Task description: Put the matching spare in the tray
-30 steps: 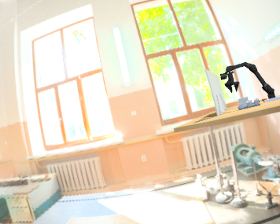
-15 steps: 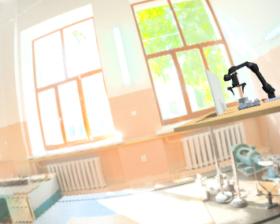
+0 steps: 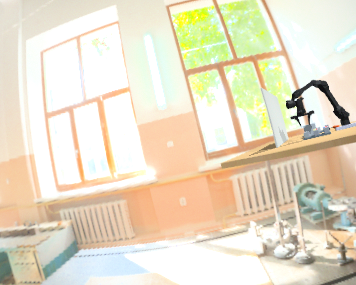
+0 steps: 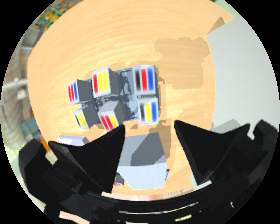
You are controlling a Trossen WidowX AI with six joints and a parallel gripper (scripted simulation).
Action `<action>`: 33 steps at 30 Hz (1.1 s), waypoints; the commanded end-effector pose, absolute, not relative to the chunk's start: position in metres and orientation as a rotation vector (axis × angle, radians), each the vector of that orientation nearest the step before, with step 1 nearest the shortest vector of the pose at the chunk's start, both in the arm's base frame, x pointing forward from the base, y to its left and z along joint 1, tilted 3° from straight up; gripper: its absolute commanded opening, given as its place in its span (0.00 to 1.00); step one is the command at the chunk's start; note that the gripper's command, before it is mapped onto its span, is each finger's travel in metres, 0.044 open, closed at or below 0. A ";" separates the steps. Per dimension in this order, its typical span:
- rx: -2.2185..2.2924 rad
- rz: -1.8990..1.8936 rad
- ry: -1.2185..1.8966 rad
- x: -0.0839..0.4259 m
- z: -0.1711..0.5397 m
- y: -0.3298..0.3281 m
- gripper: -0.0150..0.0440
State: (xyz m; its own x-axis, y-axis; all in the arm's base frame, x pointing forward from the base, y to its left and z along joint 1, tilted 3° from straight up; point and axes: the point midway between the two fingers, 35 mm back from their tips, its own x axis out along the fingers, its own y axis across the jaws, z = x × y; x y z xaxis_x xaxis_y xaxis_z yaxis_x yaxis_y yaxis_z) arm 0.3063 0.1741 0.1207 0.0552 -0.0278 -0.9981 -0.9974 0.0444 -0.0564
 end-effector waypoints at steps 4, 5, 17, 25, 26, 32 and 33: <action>-1.223 1.128 1.208 0.306 0.112 0.174 0.76; -1.223 1.128 1.208 0.307 0.110 0.174 0.76; -1.223 1.128 1.208 0.310 0.090 0.174 0.76; -1.223 1.128 1.208 0.311 0.077 0.174 0.76; -1.223 1.128 1.208 0.311 0.075 0.174 0.76; -1.223 1.128 1.208 0.312 0.066 0.173 0.76; -1.223 1.128 1.208 0.312 0.064 0.173 0.76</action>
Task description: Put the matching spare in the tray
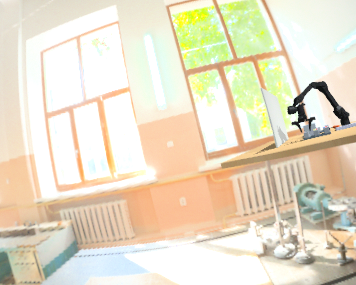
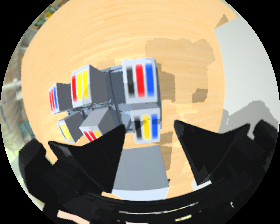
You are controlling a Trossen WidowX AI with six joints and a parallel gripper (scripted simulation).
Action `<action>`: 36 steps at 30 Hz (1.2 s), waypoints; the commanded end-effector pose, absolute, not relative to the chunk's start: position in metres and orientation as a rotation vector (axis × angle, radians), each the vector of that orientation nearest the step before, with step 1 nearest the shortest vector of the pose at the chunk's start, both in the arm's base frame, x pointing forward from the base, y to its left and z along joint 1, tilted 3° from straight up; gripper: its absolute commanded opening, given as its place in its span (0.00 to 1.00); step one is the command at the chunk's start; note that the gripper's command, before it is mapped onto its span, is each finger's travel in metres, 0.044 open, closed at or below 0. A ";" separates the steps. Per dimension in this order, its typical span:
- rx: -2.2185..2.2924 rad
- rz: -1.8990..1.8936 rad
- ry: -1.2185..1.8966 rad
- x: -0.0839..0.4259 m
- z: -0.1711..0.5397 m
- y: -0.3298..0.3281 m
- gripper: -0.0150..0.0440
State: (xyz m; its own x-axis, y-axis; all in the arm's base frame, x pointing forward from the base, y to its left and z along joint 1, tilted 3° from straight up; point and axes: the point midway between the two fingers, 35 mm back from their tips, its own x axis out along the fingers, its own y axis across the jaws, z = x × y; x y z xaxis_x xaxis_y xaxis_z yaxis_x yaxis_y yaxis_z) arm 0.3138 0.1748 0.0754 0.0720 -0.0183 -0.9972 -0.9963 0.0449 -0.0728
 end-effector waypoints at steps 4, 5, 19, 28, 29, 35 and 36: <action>-1.223 1.128 1.208 0.312 0.057 0.173 0.76; -1.223 1.128 1.208 0.312 0.056 0.173 0.76; -1.223 1.127 1.208 0.312 0.041 0.172 0.76; -1.223 1.127 1.208 0.312 0.041 0.172 0.76; -1.223 1.127 1.208 0.312 0.041 0.172 0.76; -1.223 1.127 1.208 0.312 0.041 0.172 0.76; -1.223 1.127 1.208 0.312 0.041 0.172 0.76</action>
